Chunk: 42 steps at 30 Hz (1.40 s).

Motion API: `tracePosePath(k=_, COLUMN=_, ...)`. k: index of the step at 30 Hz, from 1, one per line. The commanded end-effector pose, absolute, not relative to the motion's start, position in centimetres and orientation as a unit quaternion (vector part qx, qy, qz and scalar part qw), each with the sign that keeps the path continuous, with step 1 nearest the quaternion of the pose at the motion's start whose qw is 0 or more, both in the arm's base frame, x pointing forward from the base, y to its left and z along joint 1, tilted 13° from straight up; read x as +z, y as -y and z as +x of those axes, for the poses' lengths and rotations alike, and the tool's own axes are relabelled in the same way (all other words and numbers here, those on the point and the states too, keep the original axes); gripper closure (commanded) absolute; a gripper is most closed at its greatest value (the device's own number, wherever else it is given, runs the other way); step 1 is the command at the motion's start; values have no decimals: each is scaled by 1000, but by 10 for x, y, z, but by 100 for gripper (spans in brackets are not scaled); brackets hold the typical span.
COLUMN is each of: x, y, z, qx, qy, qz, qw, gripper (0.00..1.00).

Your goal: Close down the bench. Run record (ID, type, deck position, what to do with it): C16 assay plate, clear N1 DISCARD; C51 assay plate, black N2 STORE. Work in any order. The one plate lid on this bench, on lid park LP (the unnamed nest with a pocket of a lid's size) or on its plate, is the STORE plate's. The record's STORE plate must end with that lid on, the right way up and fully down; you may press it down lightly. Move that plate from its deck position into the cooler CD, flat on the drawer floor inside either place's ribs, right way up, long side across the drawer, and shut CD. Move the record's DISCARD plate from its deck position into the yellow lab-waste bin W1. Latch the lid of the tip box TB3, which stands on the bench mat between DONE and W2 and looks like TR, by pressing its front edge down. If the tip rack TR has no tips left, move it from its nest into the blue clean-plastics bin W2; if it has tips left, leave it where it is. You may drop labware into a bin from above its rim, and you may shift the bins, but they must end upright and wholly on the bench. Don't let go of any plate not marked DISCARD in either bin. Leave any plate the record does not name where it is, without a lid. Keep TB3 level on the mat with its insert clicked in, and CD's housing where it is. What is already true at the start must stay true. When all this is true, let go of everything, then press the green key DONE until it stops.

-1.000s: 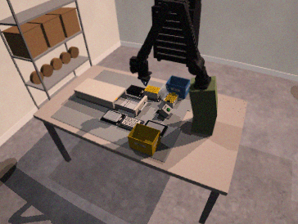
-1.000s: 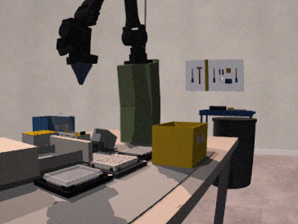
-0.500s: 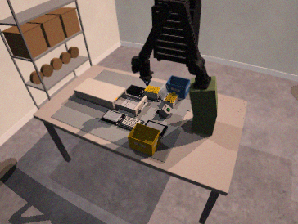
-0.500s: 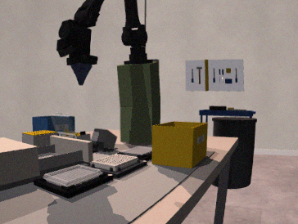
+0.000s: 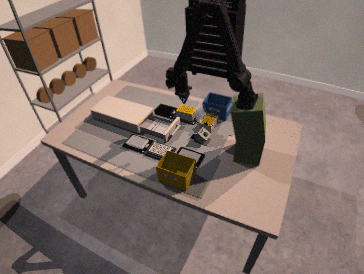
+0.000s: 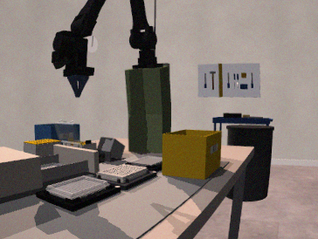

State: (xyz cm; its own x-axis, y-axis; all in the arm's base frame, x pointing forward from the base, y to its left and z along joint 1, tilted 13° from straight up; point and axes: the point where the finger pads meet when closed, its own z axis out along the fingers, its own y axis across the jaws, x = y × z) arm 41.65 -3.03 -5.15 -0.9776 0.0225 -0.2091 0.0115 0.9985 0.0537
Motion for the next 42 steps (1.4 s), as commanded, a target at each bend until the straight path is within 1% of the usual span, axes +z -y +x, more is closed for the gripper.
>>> tracePosePath(k=1, x=-45, y=47, z=440, qx=22, qy=-991, qz=1, qw=131, gripper=100)
tracePosePath(k=14, x=-64, y=90, z=442, qx=21, qy=-991, qz=2, qw=130, gripper=100)
tracePosePath(k=15, x=-50, y=95, z=449, qx=16, qy=-989, qz=1, qw=148, gripper=100)
tracePosePath(k=16, x=-65, y=98, z=443, qx=20, qy=-991, qz=1, qw=132, gripper=100)
tracePosePath(k=17, x=-69, y=101, z=442, qx=20, qy=-991, qz=2, qw=130, gripper=100)
tracePosePath(k=29, x=-89, y=147, z=444, qx=18, qy=-991, qz=2, qw=129, gripper=100)
tracePosePath(k=31, x=-89, y=147, z=444, qx=18, qy=-991, qz=2, qw=129, gripper=100)
tracePosePath(k=32, x=-74, y=153, z=450, qx=13, qy=-990, qz=1, qw=143, gripper=100)
tracePosePath(k=33, x=-91, y=154, z=444, qx=19, qy=-992, qz=2, qw=127, gripper=100)
tracePosePath(k=34, x=-94, y=158, z=444, qx=18, qy=-992, qz=2, qw=128, gripper=100)
tracePosePath(k=42, x=-91, y=154, z=440, qx=19, qy=-992, qz=1, qw=124, gripper=100)
